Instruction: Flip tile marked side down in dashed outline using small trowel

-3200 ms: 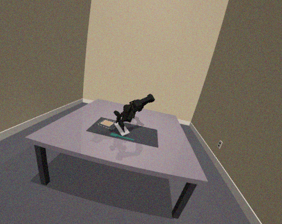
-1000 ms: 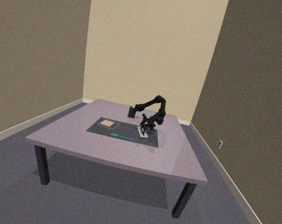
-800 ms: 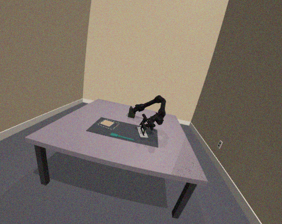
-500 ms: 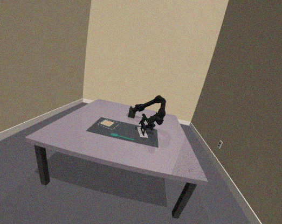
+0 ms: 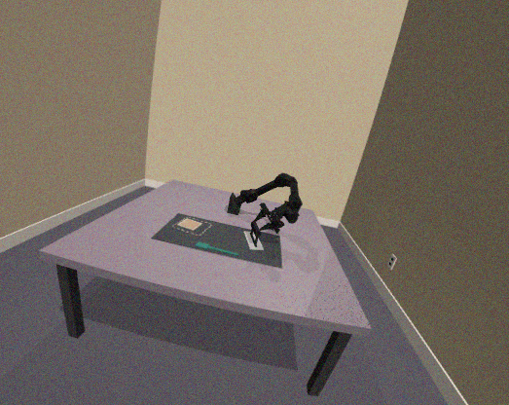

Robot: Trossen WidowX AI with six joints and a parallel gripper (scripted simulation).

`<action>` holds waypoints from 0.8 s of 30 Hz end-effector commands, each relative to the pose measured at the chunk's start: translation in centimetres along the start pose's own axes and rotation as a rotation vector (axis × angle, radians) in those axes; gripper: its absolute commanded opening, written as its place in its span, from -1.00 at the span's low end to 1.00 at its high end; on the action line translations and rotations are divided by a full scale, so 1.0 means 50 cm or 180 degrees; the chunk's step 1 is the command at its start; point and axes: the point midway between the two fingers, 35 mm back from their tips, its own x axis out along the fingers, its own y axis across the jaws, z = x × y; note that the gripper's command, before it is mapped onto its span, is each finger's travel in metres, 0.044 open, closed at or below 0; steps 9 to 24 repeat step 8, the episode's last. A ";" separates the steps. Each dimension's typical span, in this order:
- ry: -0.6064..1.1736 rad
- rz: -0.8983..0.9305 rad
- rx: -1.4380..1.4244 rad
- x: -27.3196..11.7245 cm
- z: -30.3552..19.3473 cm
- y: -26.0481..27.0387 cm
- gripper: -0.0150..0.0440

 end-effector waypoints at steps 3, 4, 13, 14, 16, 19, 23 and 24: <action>-0.0034 -0.0004 0.0020 -0.034 -0.003 -0.006 0.53; -0.0034 -0.0004 0.0020 -0.041 -0.009 -0.019 0.53; -0.0030 -0.0010 0.0015 -0.098 -0.074 -0.113 0.53; -0.0030 -0.0010 0.0015 -0.098 -0.074 -0.113 0.53; -0.0030 -0.0010 0.0015 -0.098 -0.074 -0.113 0.53; -0.0030 -0.0010 0.0015 -0.098 -0.074 -0.113 0.53; -0.0030 -0.0010 0.0015 -0.098 -0.074 -0.113 0.53; -0.0030 -0.0010 0.0015 -0.098 -0.074 -0.113 0.53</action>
